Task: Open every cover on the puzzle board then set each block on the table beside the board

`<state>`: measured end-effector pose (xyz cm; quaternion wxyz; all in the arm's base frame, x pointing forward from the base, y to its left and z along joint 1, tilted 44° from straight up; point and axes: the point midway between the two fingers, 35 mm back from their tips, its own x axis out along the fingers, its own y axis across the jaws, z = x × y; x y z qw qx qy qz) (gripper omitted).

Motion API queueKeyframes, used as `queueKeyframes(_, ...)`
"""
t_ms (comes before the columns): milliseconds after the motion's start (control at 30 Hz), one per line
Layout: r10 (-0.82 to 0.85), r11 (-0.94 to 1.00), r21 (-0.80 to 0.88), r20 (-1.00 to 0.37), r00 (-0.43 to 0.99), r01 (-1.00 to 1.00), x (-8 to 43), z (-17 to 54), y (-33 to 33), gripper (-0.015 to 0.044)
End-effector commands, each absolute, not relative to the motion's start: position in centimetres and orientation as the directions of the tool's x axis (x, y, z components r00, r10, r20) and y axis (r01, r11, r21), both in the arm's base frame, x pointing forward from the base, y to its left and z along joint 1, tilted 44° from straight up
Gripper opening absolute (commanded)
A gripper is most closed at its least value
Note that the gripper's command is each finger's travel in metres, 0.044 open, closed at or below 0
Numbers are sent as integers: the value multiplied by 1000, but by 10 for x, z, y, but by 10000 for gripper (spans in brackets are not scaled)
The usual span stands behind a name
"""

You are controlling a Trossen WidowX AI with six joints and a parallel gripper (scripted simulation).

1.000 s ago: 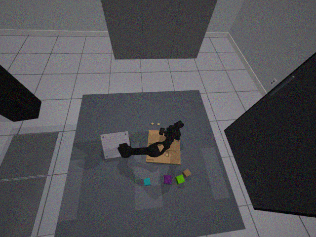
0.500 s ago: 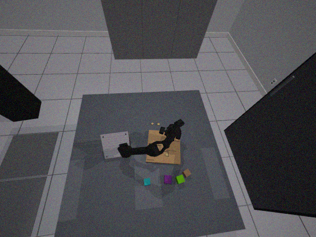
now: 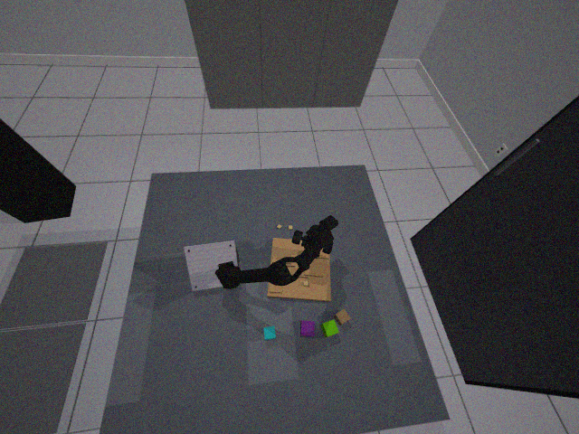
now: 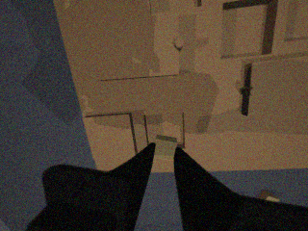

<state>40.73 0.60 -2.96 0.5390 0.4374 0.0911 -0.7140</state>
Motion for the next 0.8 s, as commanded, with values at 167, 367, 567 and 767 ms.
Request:
queueKeyframes(167, -686, -409, 341, -727, -39, 847, 409, -16, 20, 80)
queueKeyframes(367, -685, -409, 340, -727, -39, 847, 409, -5, 30, 80)
queueKeyframes(567, -685, -409, 340, -727, -40, 847, 409, 6, 41, 80)
queueKeyframes(767, -682, -410, 337, -730, -40, 847, 407, 20, 29, 80)
